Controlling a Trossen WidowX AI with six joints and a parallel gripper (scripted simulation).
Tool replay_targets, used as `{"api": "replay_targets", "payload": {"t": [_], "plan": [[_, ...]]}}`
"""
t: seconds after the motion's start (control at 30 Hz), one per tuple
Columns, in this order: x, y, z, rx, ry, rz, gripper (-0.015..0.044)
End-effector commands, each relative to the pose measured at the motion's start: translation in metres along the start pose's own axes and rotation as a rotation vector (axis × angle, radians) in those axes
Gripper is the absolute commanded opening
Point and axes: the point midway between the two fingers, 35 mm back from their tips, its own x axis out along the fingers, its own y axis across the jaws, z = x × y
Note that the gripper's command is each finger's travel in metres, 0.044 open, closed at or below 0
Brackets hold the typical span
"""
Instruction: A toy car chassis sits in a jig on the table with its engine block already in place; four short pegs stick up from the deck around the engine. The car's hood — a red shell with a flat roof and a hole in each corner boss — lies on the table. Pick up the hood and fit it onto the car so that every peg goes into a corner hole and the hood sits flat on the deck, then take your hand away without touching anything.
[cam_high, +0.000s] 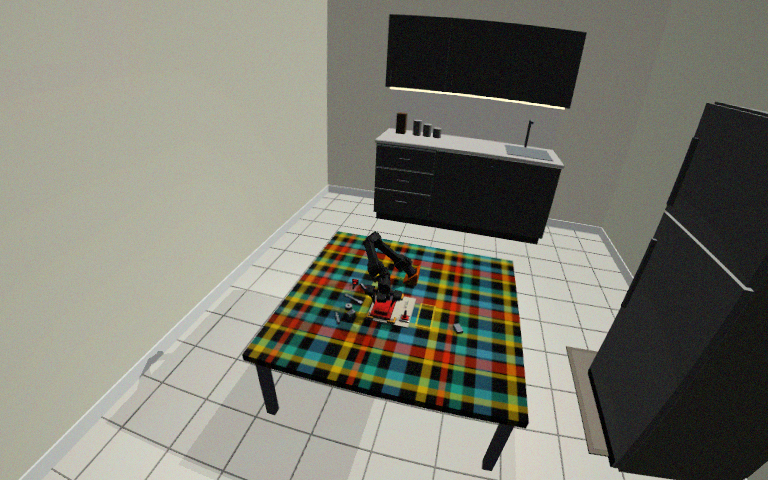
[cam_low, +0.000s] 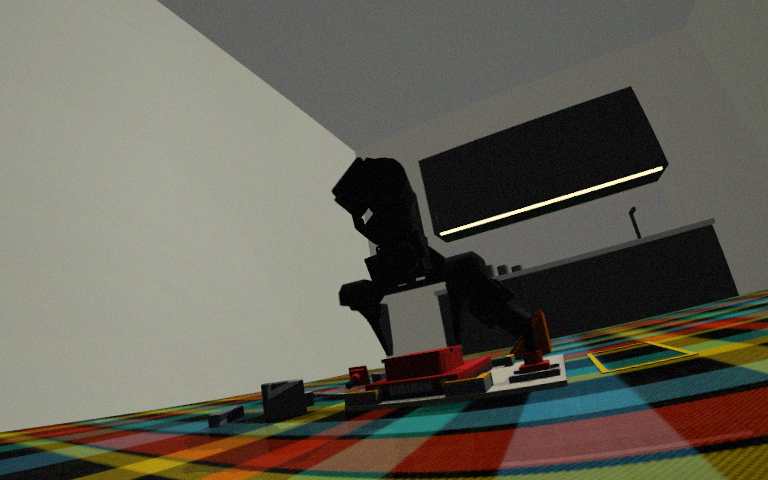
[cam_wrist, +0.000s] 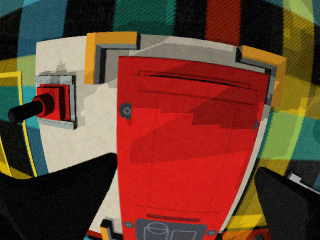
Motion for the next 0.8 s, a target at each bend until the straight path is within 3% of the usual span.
{"api": "replay_targets", "payload": {"t": [0.0, 0.17, 0.77], "plan": [[-0.028, 0.002, 0.003, 0.006, -0.013, 0.006, 0.044], [-0.057, 0.002, 0.001, 0.005, -0.013, 0.004, 0.044], [-0.057, 0.002, 0.001, 0.005, -0.013, 0.004, 0.044]]}}
